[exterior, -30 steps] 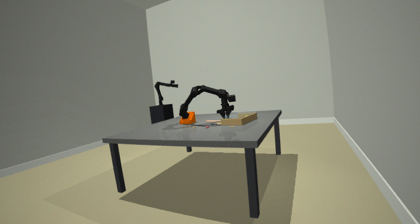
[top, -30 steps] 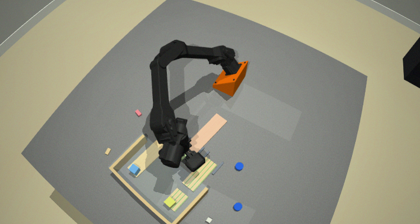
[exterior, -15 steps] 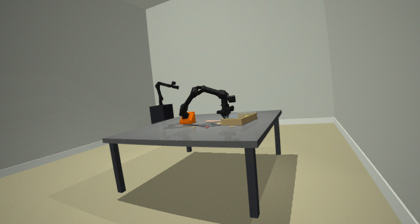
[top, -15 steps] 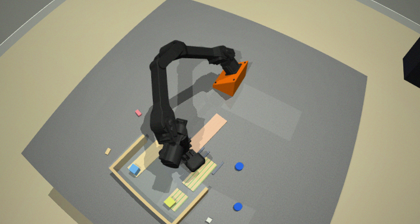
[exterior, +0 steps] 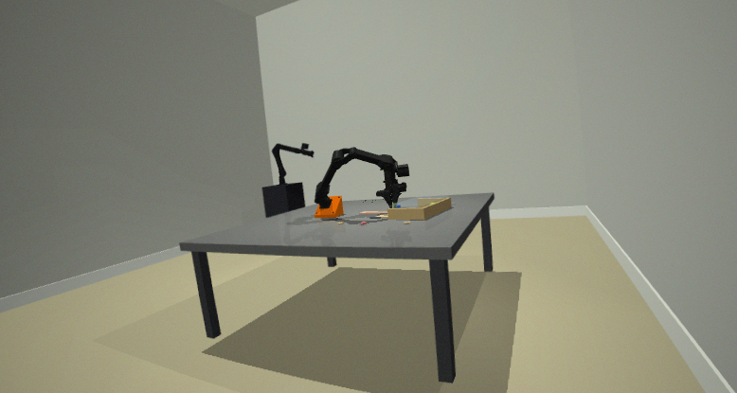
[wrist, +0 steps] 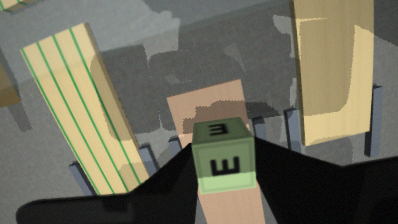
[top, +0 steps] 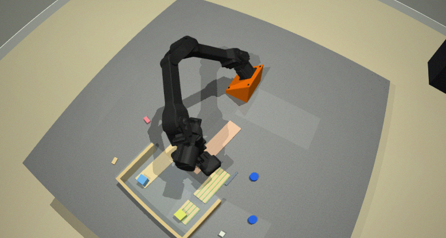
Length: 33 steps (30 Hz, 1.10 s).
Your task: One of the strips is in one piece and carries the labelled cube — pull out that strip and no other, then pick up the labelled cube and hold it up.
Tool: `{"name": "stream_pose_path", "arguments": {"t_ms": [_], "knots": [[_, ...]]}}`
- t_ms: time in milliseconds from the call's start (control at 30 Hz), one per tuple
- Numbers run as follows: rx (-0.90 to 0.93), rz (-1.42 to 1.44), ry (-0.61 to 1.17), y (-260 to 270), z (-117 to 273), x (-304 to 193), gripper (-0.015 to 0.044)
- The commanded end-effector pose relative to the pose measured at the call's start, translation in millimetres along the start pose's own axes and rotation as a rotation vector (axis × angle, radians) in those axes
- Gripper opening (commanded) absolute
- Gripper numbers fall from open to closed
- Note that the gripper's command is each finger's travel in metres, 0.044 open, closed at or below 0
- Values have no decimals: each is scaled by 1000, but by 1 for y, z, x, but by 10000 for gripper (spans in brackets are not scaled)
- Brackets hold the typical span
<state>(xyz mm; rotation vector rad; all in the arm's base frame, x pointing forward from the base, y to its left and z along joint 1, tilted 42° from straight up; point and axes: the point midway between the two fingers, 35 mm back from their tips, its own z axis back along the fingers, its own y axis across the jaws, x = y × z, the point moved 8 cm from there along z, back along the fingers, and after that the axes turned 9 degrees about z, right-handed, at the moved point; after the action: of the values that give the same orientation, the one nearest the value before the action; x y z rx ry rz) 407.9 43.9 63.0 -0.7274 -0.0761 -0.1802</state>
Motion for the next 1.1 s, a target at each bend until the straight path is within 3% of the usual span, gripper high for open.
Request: {"name": "stream_pose_path", "arguments": {"t_ms": [0,1067], "knots": [[2,3,5,-1,13,-19,0],[-1,9,10,-14,29,-102,0]]}}
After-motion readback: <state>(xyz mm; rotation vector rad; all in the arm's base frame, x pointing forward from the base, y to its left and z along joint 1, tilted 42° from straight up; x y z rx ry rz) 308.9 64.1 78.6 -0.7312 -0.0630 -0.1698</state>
